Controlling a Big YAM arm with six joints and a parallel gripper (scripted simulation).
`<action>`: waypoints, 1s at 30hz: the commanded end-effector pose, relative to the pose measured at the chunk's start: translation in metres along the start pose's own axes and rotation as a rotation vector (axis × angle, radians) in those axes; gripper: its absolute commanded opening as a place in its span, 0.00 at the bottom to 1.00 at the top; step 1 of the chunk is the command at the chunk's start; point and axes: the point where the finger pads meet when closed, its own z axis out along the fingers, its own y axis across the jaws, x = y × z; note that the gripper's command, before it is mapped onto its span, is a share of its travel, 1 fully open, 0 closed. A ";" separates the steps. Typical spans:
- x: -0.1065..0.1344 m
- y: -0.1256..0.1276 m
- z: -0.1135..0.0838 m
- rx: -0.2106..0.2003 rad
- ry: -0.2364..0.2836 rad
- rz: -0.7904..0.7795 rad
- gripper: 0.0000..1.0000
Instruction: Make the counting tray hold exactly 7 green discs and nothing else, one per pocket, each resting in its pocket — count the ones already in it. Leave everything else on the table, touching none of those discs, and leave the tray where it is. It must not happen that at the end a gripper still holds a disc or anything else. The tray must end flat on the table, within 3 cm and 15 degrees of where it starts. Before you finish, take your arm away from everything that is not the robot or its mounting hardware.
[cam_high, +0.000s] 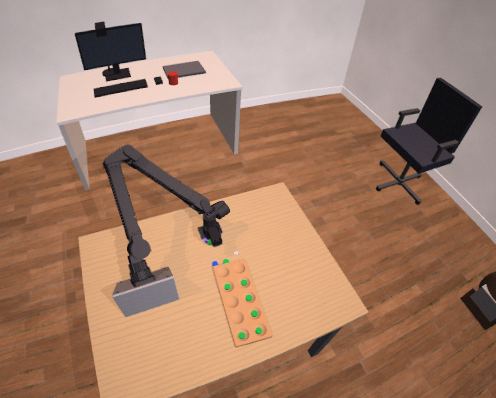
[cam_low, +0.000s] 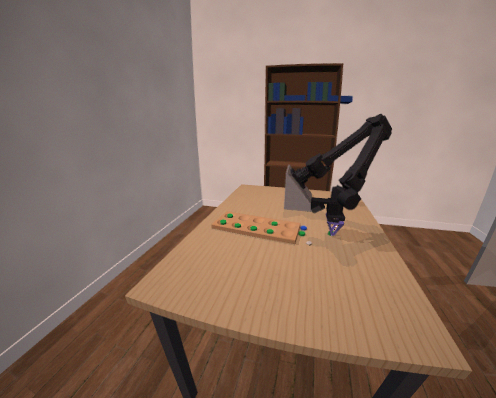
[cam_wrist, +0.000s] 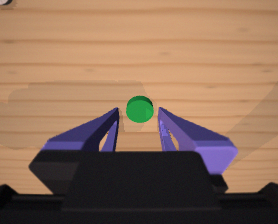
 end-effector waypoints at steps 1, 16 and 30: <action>-0.002 0.000 0.006 0.007 -0.005 0.006 0.44; -0.002 0.001 0.005 0.005 -0.005 0.006 0.44; -0.003 -0.002 0.007 0.010 -0.006 0.010 0.44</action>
